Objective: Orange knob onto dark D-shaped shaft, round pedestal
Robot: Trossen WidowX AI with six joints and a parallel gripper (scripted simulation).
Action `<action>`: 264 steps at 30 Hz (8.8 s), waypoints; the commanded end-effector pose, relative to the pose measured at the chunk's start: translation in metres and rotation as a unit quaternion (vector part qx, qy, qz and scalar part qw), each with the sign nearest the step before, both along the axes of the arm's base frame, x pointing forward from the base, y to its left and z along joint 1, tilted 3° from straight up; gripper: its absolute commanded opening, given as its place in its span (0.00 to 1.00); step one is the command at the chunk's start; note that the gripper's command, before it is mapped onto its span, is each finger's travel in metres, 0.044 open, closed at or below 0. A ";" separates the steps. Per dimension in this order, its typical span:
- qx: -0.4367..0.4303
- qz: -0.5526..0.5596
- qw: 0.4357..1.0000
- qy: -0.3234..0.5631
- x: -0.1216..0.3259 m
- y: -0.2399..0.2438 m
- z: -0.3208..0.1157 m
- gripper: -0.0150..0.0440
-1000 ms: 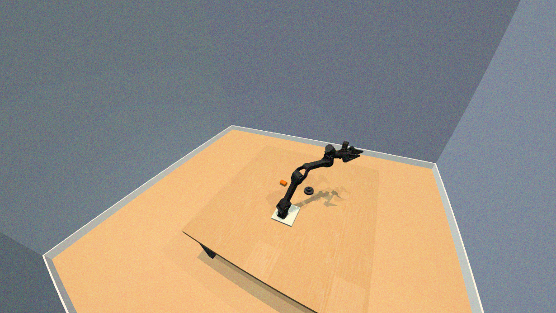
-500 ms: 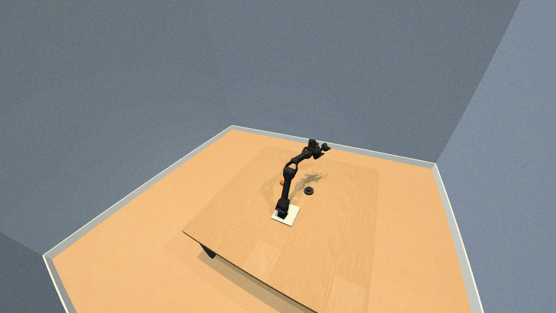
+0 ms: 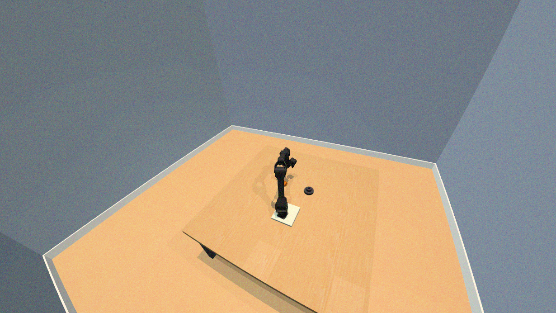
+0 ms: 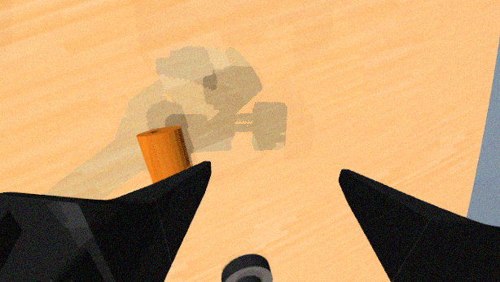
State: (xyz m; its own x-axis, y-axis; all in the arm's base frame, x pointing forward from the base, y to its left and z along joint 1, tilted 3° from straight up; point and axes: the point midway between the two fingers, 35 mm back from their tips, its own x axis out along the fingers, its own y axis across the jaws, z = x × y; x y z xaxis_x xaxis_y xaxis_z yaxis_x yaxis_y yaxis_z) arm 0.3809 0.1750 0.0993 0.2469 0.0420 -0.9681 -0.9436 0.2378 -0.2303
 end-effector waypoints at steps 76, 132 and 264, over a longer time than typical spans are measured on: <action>-0.009 0.078 0.988 0.136 -0.084 0.022 -0.081 0.56; 0.449 0.116 0.885 0.043 -0.089 -0.038 -0.068 0.56; 0.046 -0.534 0.833 0.134 -0.086 -0.045 -0.027 1.00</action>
